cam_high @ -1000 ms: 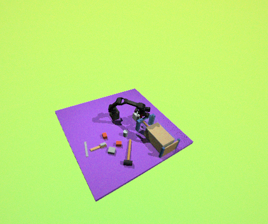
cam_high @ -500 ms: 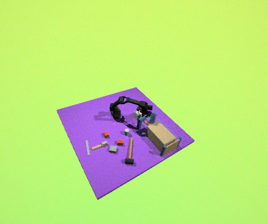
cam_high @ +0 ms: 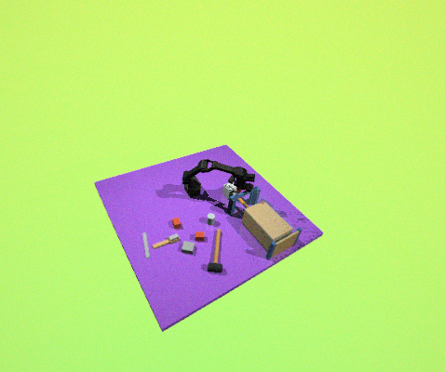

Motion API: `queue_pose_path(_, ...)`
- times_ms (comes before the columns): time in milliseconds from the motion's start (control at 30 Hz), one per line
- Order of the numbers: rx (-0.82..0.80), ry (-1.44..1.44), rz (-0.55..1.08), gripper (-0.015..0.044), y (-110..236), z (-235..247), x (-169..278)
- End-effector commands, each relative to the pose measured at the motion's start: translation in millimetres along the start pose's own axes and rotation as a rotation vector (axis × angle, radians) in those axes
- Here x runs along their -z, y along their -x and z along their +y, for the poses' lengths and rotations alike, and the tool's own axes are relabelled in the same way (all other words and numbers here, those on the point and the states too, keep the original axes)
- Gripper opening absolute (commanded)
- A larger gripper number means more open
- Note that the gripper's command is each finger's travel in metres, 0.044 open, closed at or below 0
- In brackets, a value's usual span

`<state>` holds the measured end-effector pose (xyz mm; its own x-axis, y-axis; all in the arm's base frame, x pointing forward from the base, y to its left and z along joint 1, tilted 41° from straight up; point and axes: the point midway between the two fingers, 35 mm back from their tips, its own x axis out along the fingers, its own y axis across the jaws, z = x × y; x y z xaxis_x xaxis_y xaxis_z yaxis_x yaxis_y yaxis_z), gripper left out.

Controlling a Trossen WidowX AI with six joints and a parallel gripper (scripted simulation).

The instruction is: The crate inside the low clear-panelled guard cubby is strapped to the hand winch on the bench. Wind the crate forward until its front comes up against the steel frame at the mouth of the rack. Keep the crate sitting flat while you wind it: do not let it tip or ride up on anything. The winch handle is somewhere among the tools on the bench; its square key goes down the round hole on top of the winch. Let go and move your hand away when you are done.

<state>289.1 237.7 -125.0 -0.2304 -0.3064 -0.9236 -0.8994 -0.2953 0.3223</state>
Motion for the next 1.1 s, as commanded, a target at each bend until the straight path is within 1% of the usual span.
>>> queue_pose_path(0,0.012,0.012,-0.024,0.0000,-9.3,-5.5,-20.1)
queue_pose_path(1067,0.012,0.013,-0.027,0.0000,-24.4,-1.6,-56.5)
